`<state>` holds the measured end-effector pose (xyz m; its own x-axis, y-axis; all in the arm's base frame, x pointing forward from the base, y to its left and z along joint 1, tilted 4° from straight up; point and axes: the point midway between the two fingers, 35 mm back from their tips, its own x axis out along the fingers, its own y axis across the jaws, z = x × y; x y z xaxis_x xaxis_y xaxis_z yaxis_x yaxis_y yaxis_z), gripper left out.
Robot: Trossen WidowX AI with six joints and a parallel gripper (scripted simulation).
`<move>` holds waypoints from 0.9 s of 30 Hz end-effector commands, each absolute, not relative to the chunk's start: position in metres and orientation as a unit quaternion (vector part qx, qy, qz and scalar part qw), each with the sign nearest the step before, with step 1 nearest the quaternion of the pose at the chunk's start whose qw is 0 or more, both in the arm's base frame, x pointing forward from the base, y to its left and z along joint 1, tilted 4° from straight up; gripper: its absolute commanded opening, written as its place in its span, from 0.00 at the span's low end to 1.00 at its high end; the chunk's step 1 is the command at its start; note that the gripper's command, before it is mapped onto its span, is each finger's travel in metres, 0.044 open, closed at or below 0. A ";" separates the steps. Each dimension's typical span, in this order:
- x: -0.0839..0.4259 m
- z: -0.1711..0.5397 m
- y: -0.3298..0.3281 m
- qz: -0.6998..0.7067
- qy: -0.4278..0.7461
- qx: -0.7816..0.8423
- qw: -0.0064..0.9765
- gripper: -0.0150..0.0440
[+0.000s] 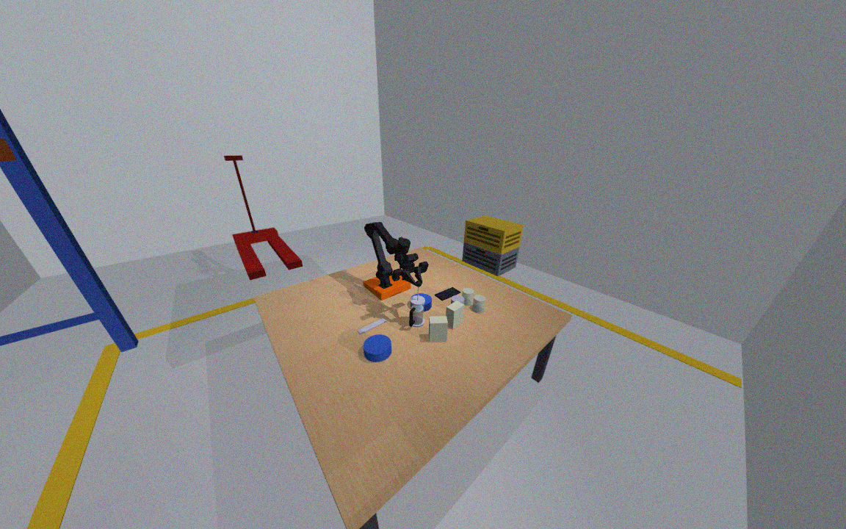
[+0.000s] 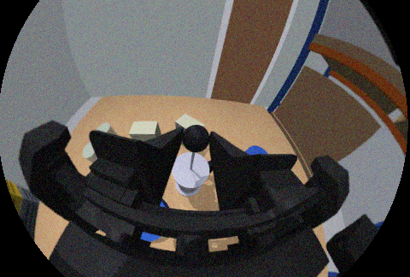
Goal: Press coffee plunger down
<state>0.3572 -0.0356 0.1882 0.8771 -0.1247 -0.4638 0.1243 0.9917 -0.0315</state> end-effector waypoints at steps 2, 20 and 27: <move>0.352 0.153 -0.035 -0.061 0.278 -0.002 0.959 0.46; 0.358 0.125 -0.038 -0.061 0.278 -0.002 0.959 0.46; 0.365 0.122 -0.040 -0.061 0.277 -0.002 0.959 0.46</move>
